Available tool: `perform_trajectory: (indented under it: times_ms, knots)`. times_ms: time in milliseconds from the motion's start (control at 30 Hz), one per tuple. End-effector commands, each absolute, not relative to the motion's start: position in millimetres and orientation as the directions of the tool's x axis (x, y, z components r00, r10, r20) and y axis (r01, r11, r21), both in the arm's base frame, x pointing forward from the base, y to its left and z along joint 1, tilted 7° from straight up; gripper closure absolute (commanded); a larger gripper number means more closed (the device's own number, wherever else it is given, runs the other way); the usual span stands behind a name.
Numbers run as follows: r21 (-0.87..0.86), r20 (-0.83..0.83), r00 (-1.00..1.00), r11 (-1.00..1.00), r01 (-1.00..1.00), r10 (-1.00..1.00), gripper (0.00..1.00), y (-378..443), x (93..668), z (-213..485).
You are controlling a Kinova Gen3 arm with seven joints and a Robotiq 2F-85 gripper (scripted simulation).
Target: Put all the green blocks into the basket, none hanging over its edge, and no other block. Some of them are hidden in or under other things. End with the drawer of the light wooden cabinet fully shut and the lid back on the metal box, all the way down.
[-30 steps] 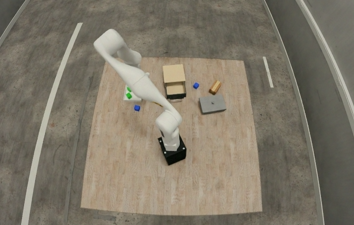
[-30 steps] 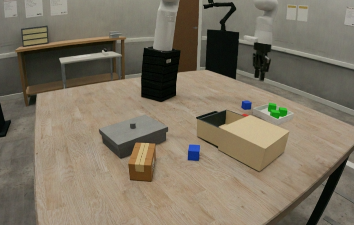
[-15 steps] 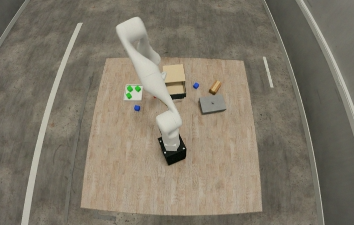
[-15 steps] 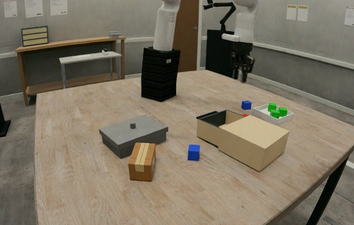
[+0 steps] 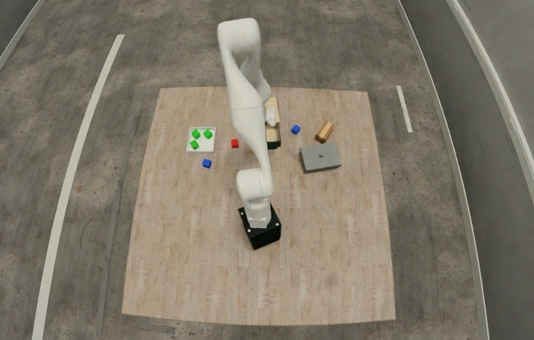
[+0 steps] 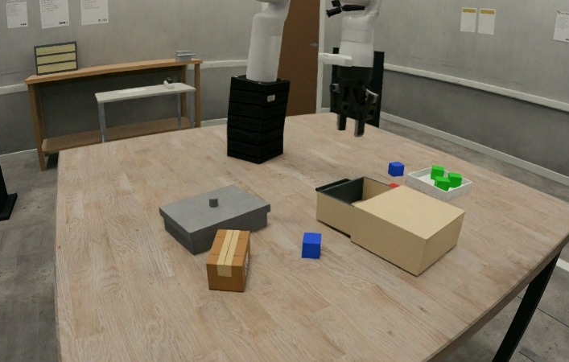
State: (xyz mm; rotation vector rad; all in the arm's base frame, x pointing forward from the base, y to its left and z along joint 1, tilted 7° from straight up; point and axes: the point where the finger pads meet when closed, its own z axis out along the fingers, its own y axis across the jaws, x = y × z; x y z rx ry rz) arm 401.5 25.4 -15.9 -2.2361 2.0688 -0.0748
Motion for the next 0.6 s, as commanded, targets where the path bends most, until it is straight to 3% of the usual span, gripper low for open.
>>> perform_trajectory:
  times_ms: [0,533,567]
  knots:
    - [-0.114,-0.041,0.128,-0.123,-0.986,-0.991,0.41,6.9,401.3,-17.0]
    - [-0.117,-0.036,0.171,-0.166,-0.979,-0.985,0.41,-11.4,399.8,-18.0]
    - [-0.117,-0.036,0.171,-0.166,-0.979,-0.985,0.7,-11.4,399.8,-18.0]
